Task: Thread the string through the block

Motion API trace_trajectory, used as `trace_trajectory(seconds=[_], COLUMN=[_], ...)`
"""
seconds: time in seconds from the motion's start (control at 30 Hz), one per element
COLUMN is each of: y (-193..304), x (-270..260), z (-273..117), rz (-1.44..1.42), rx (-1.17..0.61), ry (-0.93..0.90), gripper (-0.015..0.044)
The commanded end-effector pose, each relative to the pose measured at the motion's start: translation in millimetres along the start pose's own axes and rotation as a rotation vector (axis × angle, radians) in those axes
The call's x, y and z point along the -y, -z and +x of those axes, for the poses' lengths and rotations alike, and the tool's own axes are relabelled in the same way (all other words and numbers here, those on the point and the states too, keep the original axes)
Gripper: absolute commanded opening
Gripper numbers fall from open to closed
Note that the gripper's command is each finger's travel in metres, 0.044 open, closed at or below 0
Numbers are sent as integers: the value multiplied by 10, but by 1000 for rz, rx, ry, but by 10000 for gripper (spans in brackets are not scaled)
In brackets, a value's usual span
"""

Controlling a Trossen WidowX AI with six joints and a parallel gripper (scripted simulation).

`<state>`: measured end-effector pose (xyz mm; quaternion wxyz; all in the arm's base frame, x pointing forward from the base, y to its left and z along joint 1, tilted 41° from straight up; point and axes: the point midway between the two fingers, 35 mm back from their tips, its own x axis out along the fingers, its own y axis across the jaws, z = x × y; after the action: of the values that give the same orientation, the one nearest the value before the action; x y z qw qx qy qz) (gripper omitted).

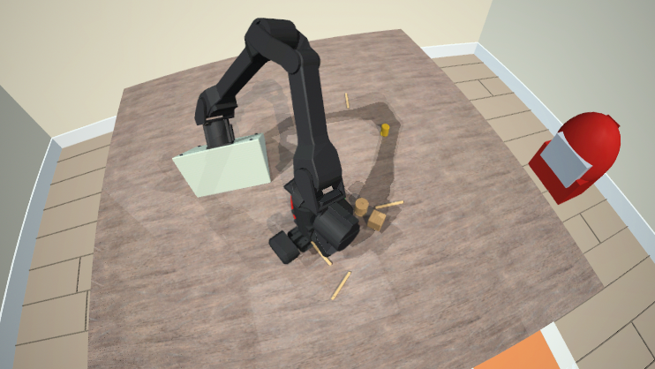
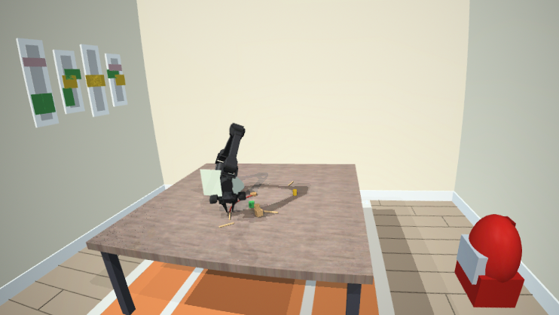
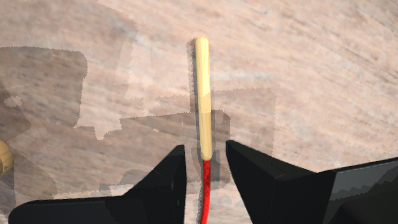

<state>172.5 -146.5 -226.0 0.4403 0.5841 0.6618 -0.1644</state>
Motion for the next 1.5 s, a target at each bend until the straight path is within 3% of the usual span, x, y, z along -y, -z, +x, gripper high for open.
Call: trace_trajectory(seconds=[0.0, 0.53, 0.7, 1.47], y=[30, 33, 24, 8], x=[14, 15, 12, 9], z=[95, 118, 101, -86], rz=[8, 7, 3, 3], rx=[-12, -12, -8, -7], ry=[-3, -3, 1, 1], gripper=[123, 123, 0, 0])
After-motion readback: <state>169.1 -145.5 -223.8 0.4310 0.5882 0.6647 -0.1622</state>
